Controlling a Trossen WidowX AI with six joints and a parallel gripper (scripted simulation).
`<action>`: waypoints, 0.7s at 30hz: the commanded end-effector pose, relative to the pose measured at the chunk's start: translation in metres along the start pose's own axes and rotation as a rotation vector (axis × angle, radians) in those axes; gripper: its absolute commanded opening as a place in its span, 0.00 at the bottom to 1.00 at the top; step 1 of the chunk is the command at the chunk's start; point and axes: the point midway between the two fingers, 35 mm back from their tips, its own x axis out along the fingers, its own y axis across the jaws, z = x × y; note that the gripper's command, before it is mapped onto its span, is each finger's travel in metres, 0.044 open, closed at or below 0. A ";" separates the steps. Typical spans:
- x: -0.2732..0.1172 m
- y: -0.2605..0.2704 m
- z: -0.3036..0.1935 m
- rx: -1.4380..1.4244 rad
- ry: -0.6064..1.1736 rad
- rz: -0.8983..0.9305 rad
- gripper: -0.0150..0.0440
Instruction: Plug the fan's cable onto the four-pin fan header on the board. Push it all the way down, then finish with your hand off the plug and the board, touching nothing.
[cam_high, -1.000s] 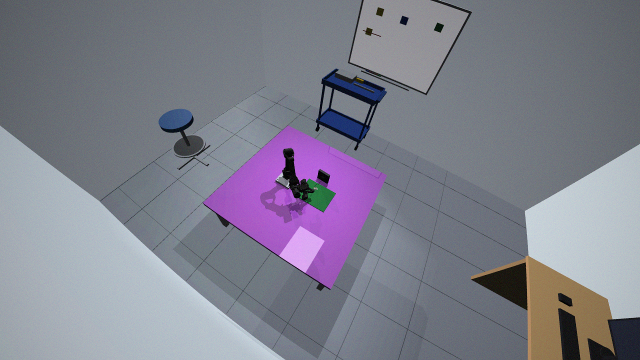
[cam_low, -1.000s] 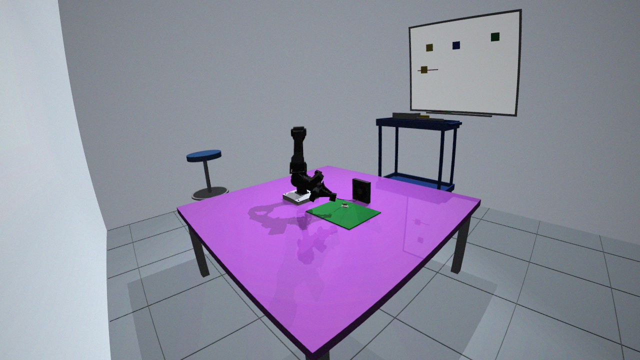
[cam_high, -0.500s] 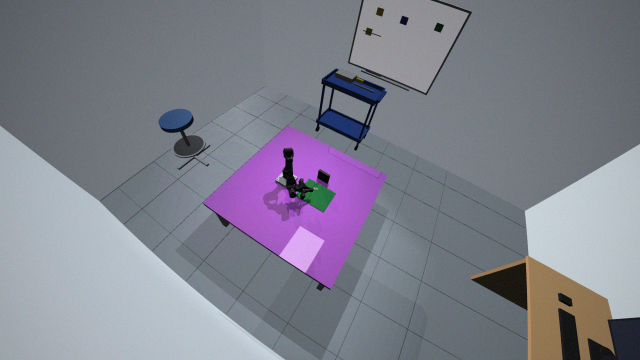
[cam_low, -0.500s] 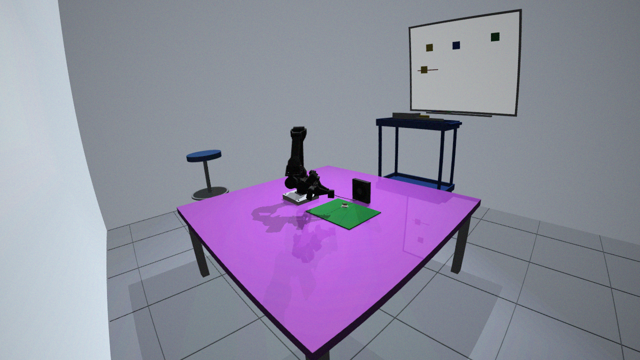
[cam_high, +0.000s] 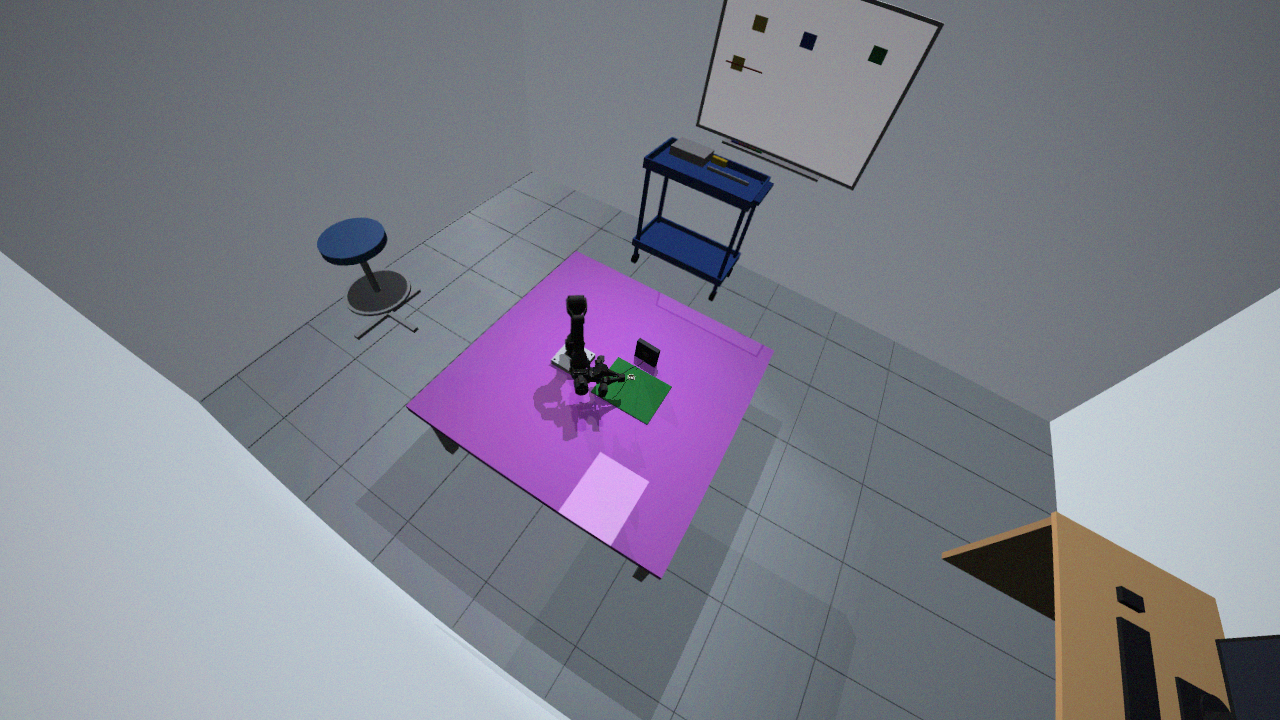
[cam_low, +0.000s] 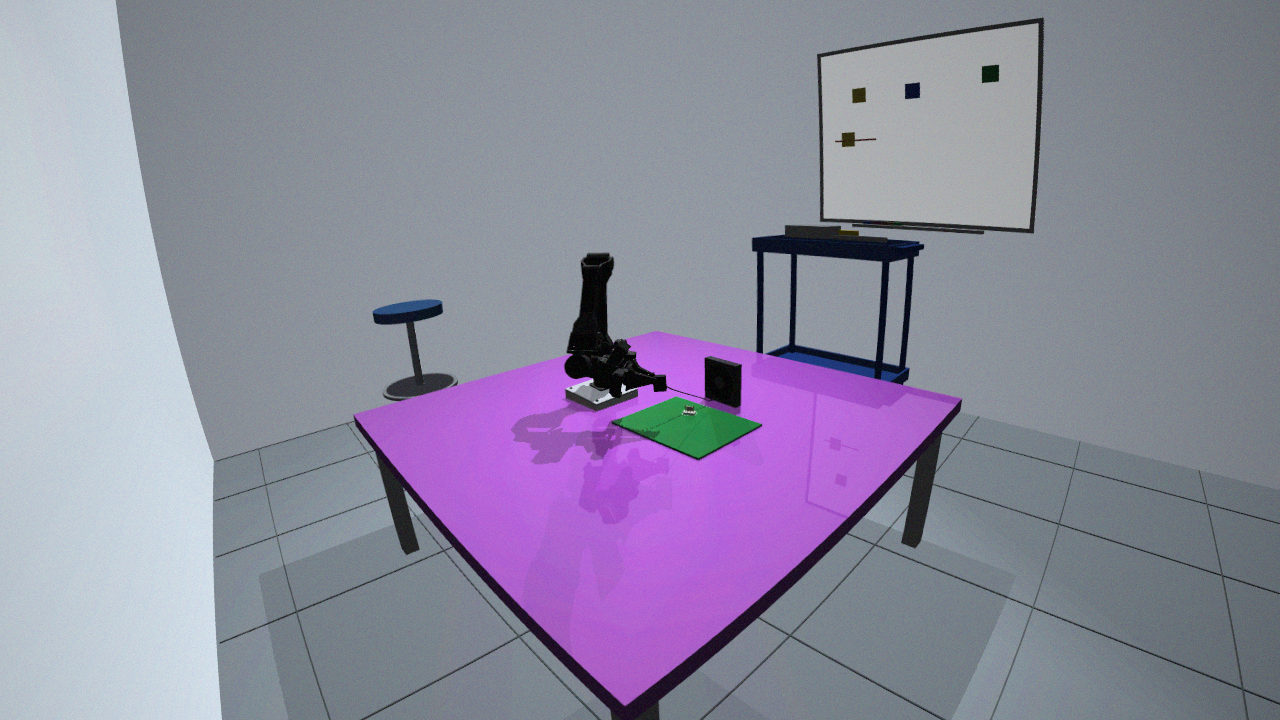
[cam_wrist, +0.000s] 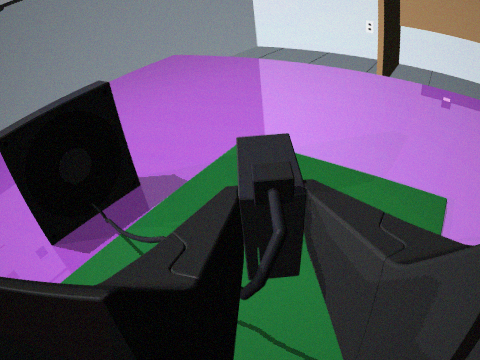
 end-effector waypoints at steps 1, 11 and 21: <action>0.000 -0.002 0.003 -0.004 0.005 -0.001 0.25; -0.001 0.000 0.006 -0.003 0.003 0.000 0.25; -0.001 0.000 0.004 -0.002 0.003 0.000 0.25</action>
